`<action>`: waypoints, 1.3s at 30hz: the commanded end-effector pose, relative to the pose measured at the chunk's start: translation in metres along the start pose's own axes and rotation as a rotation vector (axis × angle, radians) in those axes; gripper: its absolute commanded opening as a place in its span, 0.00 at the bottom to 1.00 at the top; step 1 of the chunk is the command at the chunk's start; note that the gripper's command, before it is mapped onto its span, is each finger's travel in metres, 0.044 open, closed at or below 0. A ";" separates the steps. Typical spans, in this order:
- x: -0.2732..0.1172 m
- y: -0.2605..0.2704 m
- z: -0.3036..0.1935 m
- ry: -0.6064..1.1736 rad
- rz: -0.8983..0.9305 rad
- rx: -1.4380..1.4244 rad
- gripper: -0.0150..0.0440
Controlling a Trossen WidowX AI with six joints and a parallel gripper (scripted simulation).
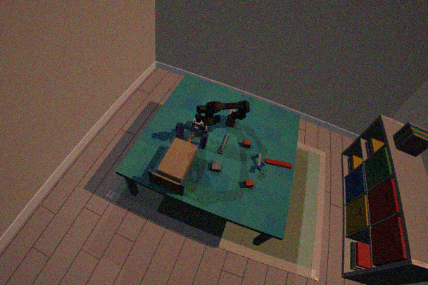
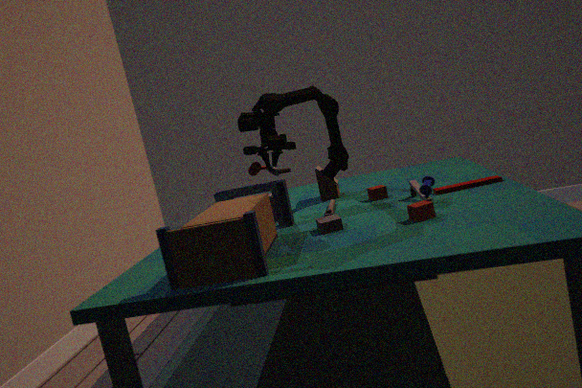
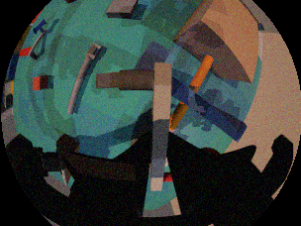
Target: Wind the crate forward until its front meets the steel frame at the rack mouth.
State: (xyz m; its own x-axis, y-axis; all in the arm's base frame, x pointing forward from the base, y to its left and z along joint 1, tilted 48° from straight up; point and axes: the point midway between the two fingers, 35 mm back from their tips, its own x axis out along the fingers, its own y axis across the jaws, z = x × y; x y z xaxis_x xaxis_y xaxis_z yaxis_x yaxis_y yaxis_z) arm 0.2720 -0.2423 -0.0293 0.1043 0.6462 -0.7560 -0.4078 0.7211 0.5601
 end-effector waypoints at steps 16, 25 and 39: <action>0.033 -0.010 -0.140 0.028 0.104 0.925 0.25; 0.034 -0.010 -0.141 0.039 0.084 0.922 0.25; 0.035 -0.010 -0.140 0.155 -0.146 0.896 0.25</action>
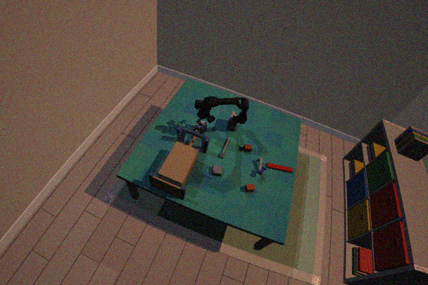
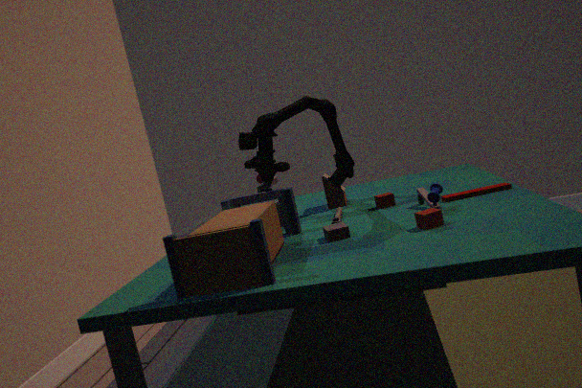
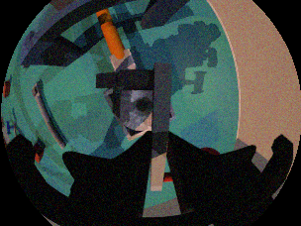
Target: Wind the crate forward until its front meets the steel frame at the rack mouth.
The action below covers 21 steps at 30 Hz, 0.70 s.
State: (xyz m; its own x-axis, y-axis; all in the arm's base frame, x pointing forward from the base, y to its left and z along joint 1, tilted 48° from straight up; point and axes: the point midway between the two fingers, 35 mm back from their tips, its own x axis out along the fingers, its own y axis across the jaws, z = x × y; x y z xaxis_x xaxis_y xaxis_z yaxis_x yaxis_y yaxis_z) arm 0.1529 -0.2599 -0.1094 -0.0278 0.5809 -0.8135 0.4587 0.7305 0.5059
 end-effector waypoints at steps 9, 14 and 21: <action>-0.002 -0.001 0.000 -0.001 -0.202 0.006 0.25; -0.002 0.000 0.001 0.001 -0.290 0.005 0.25; -0.001 0.000 0.001 0.002 -0.399 0.005 0.25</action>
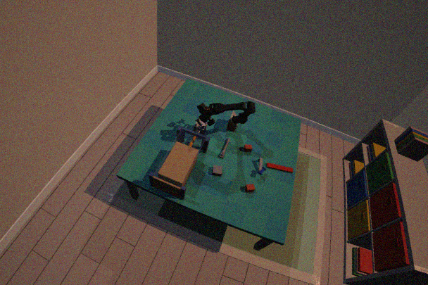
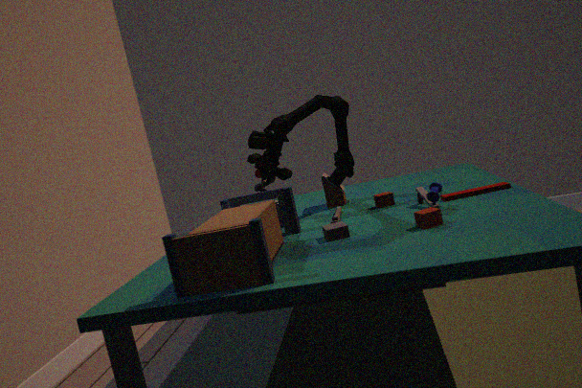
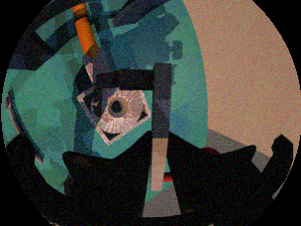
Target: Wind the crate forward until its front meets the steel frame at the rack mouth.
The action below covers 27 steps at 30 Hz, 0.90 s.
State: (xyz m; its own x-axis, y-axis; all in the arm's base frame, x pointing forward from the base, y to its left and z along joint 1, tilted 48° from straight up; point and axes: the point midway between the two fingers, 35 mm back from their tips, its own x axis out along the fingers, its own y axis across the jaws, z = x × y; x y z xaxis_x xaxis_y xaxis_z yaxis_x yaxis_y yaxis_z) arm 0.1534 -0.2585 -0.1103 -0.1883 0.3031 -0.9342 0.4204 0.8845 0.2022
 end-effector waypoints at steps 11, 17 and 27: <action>-0.002 -0.001 0.001 -0.001 -0.241 0.007 0.25; -0.002 -0.001 0.001 0.001 -0.340 0.007 0.25; -0.002 0.000 0.001 0.003 -0.499 0.008 0.25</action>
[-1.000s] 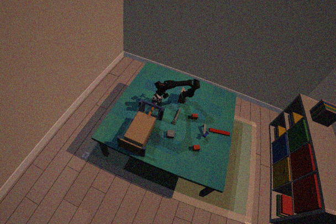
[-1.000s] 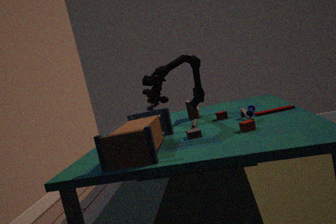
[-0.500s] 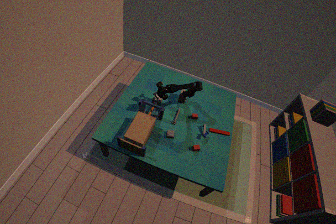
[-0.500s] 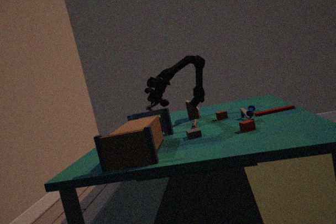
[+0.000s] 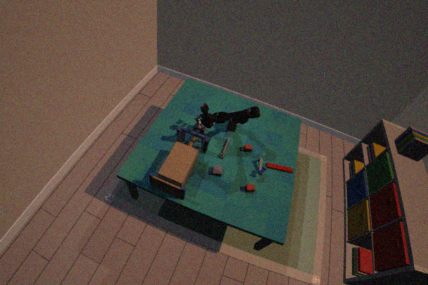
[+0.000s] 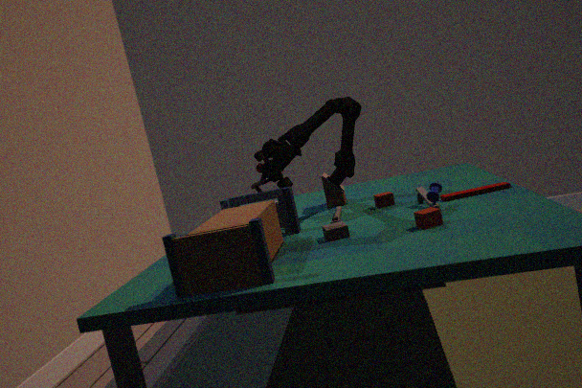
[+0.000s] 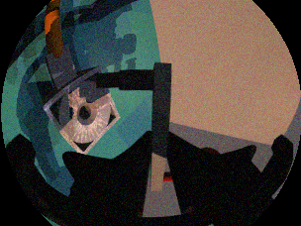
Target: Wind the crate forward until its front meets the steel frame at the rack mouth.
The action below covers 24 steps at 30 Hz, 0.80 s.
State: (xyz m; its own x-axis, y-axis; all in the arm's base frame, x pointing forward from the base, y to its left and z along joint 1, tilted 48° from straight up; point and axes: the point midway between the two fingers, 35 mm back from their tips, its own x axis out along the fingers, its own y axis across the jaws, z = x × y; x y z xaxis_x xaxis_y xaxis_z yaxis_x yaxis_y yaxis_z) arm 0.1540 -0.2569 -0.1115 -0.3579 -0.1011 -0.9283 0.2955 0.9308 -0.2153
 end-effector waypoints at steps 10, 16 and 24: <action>-0.002 -0.002 0.001 -0.001 -0.221 0.011 0.25; -0.002 -0.002 0.001 0.001 -0.320 0.011 0.25; -0.002 -0.001 0.000 0.004 -0.452 0.011 0.25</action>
State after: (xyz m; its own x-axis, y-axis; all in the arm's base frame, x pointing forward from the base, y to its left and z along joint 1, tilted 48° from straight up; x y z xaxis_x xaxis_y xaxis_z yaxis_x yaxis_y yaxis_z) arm 0.1549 -0.2566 -0.1113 -0.4478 -0.4516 -0.7717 0.1342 0.8193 -0.5574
